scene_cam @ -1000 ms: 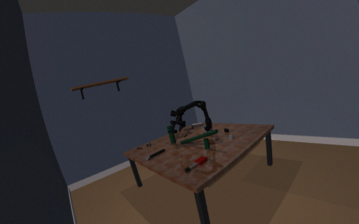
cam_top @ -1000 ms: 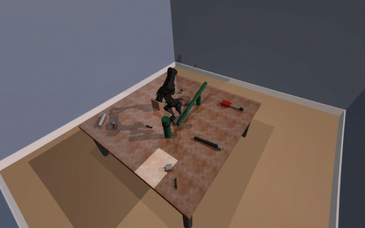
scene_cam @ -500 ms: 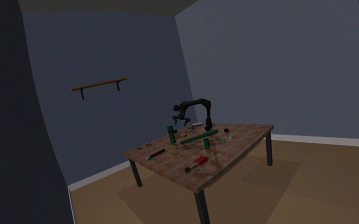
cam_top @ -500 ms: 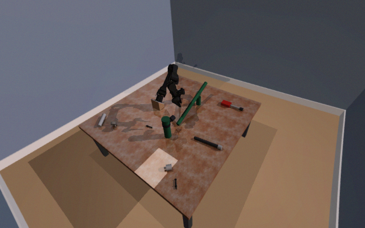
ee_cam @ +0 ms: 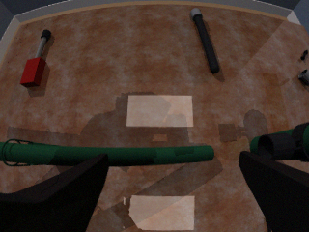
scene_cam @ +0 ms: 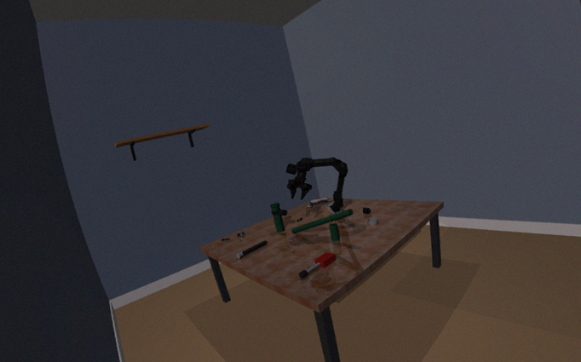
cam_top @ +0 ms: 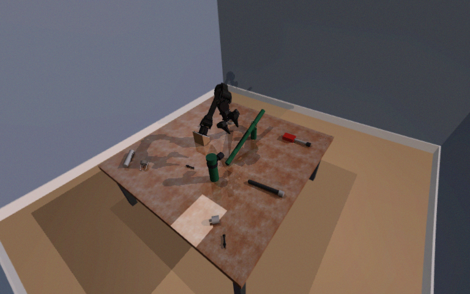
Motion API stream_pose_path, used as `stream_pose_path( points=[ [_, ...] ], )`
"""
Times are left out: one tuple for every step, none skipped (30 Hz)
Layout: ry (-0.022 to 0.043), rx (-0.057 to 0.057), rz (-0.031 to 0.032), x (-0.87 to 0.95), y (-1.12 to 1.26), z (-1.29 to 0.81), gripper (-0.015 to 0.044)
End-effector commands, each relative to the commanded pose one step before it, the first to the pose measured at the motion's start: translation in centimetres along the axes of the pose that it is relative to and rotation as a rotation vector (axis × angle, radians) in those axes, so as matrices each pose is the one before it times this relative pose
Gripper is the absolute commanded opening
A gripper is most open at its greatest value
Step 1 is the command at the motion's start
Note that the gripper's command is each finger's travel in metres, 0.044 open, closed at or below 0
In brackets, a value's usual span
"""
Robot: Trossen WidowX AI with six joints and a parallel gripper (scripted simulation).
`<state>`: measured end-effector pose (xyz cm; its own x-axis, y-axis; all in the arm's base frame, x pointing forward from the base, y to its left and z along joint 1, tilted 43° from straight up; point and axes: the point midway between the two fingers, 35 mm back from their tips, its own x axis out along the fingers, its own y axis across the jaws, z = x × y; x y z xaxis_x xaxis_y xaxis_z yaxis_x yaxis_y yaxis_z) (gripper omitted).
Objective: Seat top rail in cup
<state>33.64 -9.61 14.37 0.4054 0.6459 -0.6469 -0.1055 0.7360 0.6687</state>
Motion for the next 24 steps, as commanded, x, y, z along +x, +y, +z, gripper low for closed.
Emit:
stream_pose_path(
  points=[
    [0.01127, 0.0358, -0.00364, 0.08, 0.052, -0.121, 0.044],
    [0.01004, 0.0315, 0.00043, 0.212, 0.014, -0.037, 0.044],
    [0.01541, 0.0481, -0.00001, 0.324, 0.021, -0.057, 0.044],
    [0.01992, 0.0595, -0.00213, 0.425, 0.034, -0.068, 0.044],
    [0.02373, 0.074, -0.00307, 0.5, 0.029, -0.088, 0.044],
    [0.02766, 0.0868, -0.00606, 0.588, 0.03, -0.104, 0.044],
    [0.02983, 0.0953, -0.0097, 0.647, 0.029, -0.113, 0.044],
    [0.02972, 0.098, -0.01325, 0.667, 0.025, -0.115, 0.044],
    [0.02934, 0.0965, -0.0166, 0.733, 0.041, -0.113, 0.044],
    [0.02659, 0.0981, -0.01956, 0.664, 0.015, -0.113, 0.044],
    [0.02448, 0.0978, -0.02242, 0.662, 0.011, -0.111, 0.044],
    [0.02166, 0.0954, -0.02824, 0.7, -0.006, -0.109, 0.044],
    [0.01935, 0.0971, -0.02728, 0.663, 0.009, -0.107, 0.044],
    [0.01662, 0.0973, -0.02891, 0.649, 0.007, -0.111, 0.044],
    [0.01349, 0.0971, -0.03068, 0.646, 0.004, -0.111, 0.044],
    [0.01017, 0.0968, -0.03211, 0.644, 0.001, -0.111, 0.044],
    [0.0067, 0.0965, -0.03313, 0.64, -0.002, -0.112, 0.044],
    [0.00281, 0.0778, -0.02729, 0.515, -0.003, -0.091, 0.044],
    [0.00055, 0.047, -0.01664, 0.311, -0.002, -0.056, 0.044],
    [-0.00001, 0.0157, -0.00556, 0.103, 0.0, -0.019, 0.044],
    [0.0, 0.0, 0.0, 0.0, 0.0, 0.0, 0.044],
    [0.0, 0.0, 0.0, 0.0, 0.0, 0.0, 0.044],
    [0.0, 0.0, 0.0, 0.0, 0.0, 0.0, 0.044],
    [0.0, 0.0, 0.0, 0.0, 0.0, 0.0, 0.044]
  ],
)
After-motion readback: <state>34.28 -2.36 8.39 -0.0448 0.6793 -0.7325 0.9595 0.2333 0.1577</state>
